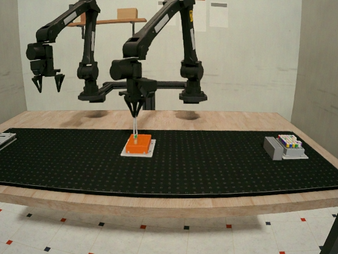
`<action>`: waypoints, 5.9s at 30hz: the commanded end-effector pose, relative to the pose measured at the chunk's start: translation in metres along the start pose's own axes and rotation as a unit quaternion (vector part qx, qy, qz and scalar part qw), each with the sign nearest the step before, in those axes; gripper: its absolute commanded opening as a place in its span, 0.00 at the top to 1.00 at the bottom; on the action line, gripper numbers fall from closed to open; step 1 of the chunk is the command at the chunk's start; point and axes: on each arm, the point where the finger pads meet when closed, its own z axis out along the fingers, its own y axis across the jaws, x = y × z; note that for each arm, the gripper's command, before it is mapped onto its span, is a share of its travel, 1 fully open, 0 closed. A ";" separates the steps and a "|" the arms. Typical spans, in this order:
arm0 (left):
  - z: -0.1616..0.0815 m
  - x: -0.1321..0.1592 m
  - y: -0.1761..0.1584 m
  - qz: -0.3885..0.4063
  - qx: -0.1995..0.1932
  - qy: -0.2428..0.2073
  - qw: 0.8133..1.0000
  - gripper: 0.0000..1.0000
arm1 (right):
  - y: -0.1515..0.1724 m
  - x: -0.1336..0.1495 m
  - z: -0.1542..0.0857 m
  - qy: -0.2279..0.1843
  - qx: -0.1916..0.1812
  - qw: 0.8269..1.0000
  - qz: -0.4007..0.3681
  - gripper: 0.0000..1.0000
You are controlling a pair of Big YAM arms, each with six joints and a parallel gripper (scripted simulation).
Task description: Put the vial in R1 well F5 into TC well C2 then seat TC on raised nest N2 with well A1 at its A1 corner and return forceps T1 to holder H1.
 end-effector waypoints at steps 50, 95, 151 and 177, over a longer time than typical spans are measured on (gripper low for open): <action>0.011 -0.003 -0.004 -0.003 0.007 -0.001 1.000 0.91 | 0.000 -0.001 0.000 0.007 -0.002 1.000 -0.004 0.00; 0.020 0.001 -0.004 -0.003 0.006 0.000 1.000 0.91 | 0.000 -0.001 0.000 0.007 -0.002 1.000 -0.004 0.00; -0.016 0.000 -0.022 -0.001 0.032 -0.007 0.999 0.89 | 0.000 -0.001 0.000 0.007 -0.002 1.000 -0.004 0.00; -0.032 0.001 -0.024 0.001 0.034 -0.008 0.999 0.89 | 0.000 -0.001 0.000 0.007 -0.002 1.000 -0.004 0.00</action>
